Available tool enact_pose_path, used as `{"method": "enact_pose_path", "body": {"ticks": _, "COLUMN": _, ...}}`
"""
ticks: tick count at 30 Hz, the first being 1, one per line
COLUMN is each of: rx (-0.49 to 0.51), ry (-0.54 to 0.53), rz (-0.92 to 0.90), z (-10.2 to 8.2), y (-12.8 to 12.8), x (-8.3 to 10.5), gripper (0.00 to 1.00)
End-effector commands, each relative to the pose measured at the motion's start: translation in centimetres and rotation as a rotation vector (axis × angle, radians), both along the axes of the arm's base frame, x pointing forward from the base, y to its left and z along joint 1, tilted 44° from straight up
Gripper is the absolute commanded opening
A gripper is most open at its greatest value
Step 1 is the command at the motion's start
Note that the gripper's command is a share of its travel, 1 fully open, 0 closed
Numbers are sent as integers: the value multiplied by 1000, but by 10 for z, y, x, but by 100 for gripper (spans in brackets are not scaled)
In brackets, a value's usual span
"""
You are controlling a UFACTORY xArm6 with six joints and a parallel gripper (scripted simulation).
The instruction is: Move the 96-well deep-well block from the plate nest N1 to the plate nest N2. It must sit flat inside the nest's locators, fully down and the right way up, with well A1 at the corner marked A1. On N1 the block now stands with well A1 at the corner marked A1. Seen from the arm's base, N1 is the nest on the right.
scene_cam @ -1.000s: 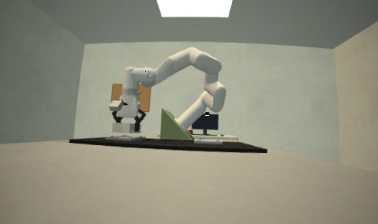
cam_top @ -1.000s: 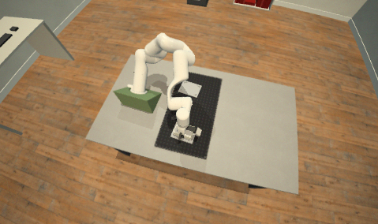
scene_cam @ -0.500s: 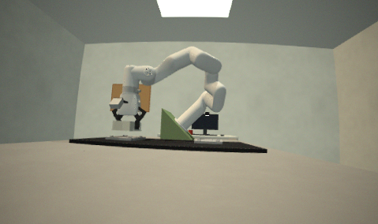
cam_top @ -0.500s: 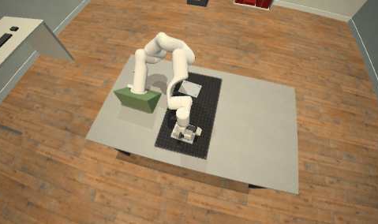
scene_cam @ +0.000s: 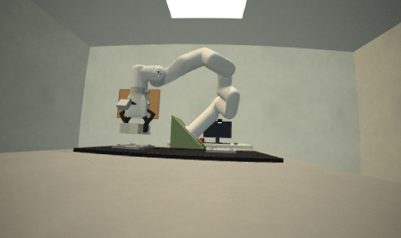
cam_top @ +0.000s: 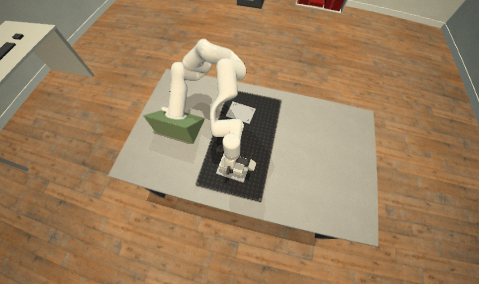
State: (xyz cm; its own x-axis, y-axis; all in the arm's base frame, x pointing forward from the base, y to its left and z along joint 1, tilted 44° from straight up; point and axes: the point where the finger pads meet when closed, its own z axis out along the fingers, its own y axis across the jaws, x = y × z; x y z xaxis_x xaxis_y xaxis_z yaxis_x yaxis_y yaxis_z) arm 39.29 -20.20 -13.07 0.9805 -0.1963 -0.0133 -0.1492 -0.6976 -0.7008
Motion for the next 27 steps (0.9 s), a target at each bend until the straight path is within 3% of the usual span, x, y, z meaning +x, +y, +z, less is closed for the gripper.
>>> {"method": "enact_pose_path", "body": {"ticks": 1, "rx": -3, "ry": -3, "rz": -2, "z": 6, "y": -7, "x": 0, "gripper": 0}}
{"method": "enact_pose_path", "body": {"ticks": 27, "rx": -3, "ry": -3, "rz": -1, "z": 28, "y": -28, "x": -4, "gripper": 0}}
